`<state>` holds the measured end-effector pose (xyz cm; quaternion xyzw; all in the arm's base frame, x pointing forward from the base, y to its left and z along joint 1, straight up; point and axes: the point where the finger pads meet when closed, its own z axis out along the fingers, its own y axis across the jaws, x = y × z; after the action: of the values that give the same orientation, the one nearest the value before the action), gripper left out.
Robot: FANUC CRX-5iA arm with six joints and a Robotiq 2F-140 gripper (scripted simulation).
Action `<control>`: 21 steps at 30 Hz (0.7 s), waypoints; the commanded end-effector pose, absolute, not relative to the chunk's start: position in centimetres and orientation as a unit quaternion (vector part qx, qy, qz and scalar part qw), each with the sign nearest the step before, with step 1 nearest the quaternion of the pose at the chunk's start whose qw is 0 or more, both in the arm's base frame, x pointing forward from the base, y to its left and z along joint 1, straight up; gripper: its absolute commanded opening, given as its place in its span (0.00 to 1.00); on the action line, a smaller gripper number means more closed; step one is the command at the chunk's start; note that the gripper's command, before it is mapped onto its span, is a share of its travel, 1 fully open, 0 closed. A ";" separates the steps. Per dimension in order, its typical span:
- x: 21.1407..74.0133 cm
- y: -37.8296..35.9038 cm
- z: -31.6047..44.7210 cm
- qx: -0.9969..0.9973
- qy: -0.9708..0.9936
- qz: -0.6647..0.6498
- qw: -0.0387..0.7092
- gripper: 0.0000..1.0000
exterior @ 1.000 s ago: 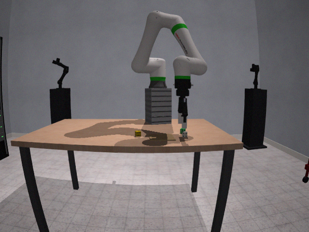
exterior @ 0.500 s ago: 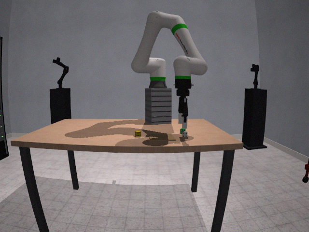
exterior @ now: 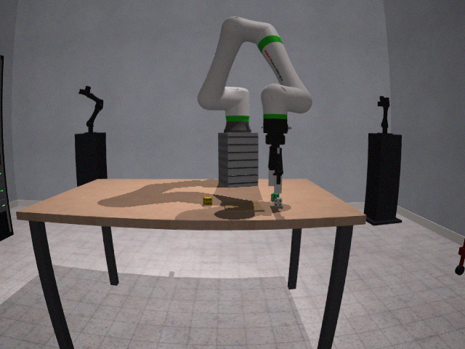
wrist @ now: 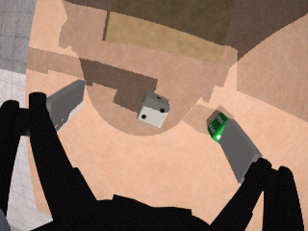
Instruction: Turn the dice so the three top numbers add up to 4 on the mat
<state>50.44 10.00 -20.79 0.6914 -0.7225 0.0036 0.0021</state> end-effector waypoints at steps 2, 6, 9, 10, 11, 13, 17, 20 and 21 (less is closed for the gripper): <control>50.5 10.0 -20.8 0.691 -0.722 0.004 0.002 1.00; 50.5 10.0 -20.8 0.691 -0.722 0.004 0.002 1.00; 50.5 10.0 -20.8 0.691 -0.722 0.004 0.002 1.00; 50.5 10.0 -20.8 0.691 -0.722 0.004 0.002 1.00; 50.5 10.0 -20.8 0.691 -0.722 0.004 0.002 1.00; 50.4 10.0 -20.8 0.691 -0.722 0.004 0.002 1.00; 49.5 10.1 -20.8 0.691 -0.722 0.004 0.002 1.00; 47.9 10.2 -20.8 0.691 -0.722 0.004 0.002 1.00; 47.3 10.3 -20.8 0.691 -0.722 0.004 0.002 1.00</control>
<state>48.82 10.14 -20.80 0.6915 -0.7224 0.0032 0.0023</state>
